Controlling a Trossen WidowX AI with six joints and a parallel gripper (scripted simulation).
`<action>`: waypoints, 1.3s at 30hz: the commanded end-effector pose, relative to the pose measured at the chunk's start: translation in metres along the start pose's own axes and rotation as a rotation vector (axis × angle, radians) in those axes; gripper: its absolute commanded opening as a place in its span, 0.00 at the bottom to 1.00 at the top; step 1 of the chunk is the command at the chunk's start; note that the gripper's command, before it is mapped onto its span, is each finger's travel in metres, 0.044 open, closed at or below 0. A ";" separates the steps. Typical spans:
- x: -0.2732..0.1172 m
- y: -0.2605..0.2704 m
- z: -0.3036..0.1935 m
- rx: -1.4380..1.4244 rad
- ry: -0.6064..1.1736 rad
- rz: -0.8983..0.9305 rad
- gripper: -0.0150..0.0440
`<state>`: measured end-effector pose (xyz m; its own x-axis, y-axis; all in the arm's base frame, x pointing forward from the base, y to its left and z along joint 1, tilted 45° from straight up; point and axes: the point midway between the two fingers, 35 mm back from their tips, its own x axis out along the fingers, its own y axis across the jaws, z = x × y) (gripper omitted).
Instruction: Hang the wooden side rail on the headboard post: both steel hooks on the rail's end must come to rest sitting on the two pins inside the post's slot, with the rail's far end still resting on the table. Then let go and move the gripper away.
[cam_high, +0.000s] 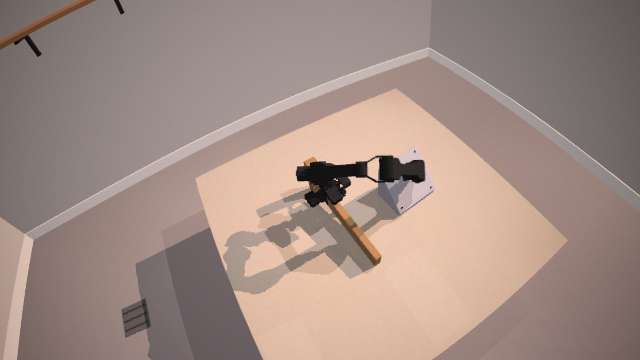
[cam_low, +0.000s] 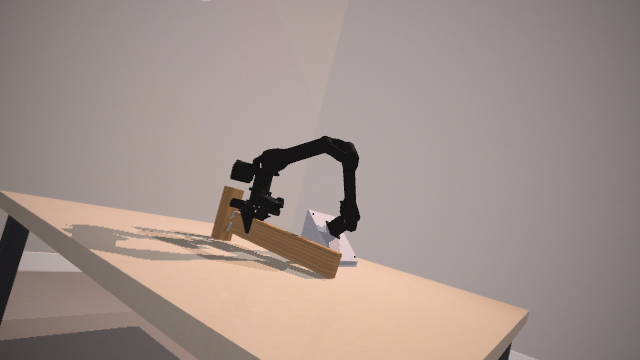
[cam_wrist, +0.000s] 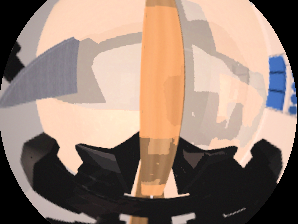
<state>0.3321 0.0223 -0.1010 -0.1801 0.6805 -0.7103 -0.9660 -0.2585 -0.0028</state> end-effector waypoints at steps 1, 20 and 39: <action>-0.006 -0.003 -0.005 0.000 0.009 -0.016 0.25; -0.005 -0.002 -0.006 0.000 0.009 -0.016 0.25; -0.006 -0.002 -0.008 0.000 0.009 -0.016 0.25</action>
<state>0.3327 0.0192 -0.1032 -0.1793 0.6797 -0.7112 -0.9661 -0.2582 -0.0032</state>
